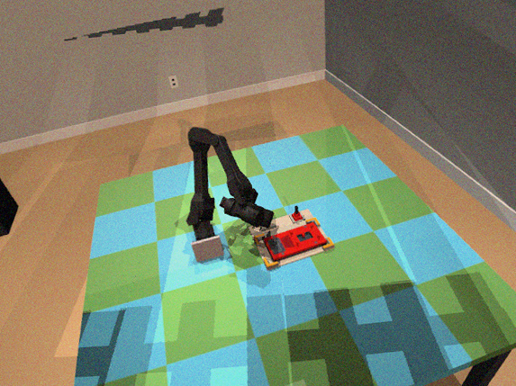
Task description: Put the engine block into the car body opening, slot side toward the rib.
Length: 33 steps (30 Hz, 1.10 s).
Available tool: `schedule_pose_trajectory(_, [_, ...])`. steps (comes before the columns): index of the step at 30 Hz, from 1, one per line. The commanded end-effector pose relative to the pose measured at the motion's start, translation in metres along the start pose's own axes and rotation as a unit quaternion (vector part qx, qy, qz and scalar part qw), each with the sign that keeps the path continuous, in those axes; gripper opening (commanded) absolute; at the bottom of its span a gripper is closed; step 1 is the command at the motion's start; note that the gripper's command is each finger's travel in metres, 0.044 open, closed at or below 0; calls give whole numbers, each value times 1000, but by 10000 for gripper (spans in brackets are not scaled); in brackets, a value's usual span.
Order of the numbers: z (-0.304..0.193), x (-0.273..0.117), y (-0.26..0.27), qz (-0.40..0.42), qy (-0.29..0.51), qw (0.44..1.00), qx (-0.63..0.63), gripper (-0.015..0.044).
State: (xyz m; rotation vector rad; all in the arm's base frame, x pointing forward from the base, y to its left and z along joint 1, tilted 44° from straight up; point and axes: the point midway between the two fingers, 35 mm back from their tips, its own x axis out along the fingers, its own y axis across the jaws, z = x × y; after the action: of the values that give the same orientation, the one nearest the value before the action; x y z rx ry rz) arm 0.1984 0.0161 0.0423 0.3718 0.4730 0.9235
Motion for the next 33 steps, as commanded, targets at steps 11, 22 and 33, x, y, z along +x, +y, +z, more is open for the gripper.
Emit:
schedule_pose_trajectory(11, [18, -2, -5, 30, 204, 978, -25, 440])
schedule_pose_trajectory(22, [41, -11, 0, 13, 343, 938, -54, 440])
schedule_pose_trajectory(33, [42, -3, 5, 13, 343, 938, -54, 440])
